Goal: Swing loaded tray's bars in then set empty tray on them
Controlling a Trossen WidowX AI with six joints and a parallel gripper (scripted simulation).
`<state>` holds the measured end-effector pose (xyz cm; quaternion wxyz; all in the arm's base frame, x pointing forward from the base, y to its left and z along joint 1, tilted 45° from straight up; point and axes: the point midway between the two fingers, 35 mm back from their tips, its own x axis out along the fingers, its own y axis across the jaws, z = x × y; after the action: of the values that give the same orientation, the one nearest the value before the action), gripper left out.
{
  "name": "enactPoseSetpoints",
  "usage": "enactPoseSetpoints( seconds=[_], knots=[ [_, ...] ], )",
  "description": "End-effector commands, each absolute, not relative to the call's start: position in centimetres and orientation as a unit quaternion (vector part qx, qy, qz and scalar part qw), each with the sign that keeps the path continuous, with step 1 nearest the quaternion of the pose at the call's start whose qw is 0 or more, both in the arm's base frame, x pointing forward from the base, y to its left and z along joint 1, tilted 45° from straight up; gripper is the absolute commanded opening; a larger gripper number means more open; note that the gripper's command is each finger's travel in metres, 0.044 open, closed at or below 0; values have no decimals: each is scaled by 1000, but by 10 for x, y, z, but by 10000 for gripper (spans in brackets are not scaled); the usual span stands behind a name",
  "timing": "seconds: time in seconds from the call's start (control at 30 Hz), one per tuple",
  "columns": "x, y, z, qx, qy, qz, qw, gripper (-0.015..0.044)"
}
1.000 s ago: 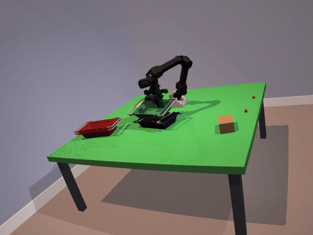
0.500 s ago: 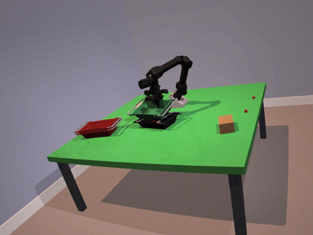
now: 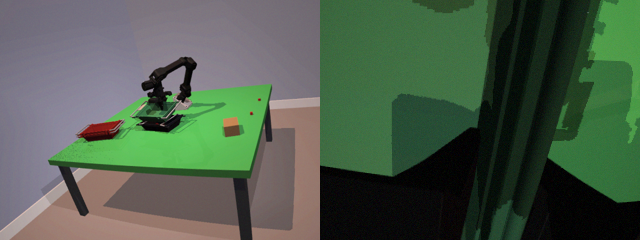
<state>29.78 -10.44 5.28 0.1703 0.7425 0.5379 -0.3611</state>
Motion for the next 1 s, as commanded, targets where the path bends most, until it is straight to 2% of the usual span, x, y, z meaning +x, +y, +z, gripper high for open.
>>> enactPoseSetpoints(
  seconds=[0.0, 0.97],
  knots=[
    [296, -96, 51, 735, 549, -362, 166, 0],
    [296, -95, 49, 738, 545, -362, 167, 0]
  ],
)
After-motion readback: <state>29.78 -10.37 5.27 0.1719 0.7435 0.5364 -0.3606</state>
